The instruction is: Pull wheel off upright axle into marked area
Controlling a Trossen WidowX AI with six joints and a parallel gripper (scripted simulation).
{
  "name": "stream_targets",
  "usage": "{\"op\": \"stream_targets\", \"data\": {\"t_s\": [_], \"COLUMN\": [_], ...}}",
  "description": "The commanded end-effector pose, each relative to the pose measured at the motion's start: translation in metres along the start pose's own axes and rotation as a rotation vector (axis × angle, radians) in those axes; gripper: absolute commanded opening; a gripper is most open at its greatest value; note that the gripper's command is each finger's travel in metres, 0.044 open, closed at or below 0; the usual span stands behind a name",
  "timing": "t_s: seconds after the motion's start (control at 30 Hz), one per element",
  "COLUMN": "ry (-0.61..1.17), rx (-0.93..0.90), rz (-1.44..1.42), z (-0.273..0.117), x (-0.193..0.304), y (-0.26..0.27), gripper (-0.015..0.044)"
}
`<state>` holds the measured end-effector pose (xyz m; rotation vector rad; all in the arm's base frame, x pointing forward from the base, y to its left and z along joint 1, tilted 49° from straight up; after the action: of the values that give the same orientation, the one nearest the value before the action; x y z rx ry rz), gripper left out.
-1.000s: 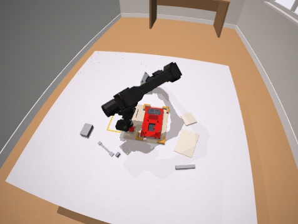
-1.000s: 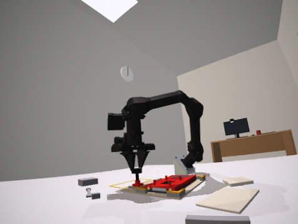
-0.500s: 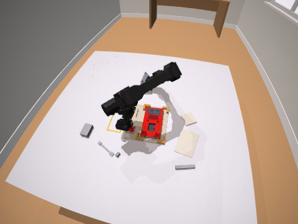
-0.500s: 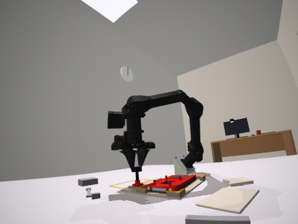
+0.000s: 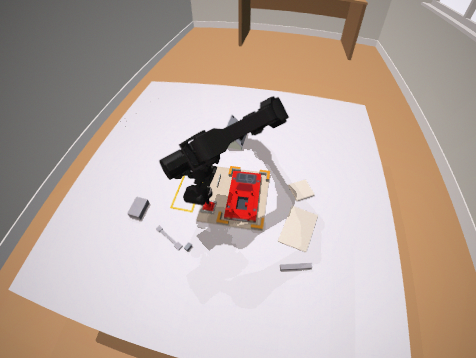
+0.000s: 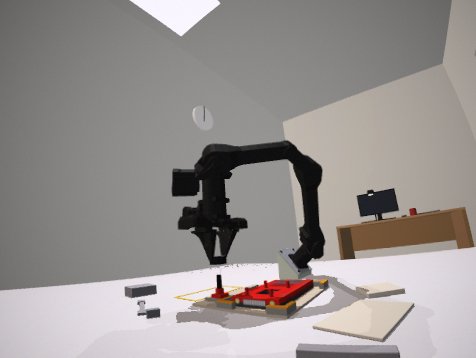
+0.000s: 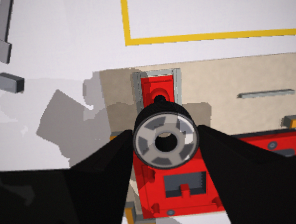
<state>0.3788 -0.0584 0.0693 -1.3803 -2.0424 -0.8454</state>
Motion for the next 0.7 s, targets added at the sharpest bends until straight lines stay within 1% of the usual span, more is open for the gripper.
{"op": "stream_targets", "data": {"t_s": [0.0,0.03,0.07,0.67], "ry": [-0.003,-0.003,-0.001,-0.011], "rx": [0.001,0.001,-0.001,0.002], "rz": [-0.004,-0.004,0.0,-0.002], "z": [-0.012,-0.014,-0.005,-0.014], "x": [0.0,0.0,-0.001,-0.069], "y": [0.0,0.0,-0.001,-0.069], "gripper": [0.0,0.0,0.0,0.0]}}
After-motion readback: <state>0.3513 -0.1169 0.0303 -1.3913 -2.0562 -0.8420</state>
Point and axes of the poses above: the point midway between the two fingers, 35 mm back from their tips, its own z axis out along the fingers, its own y axis across the jaws, x = y × z, the point moved 4 cm from there along -z, back along the fingers, and after that the axes turned 12 degrees about -z, right-handed, at the moved point
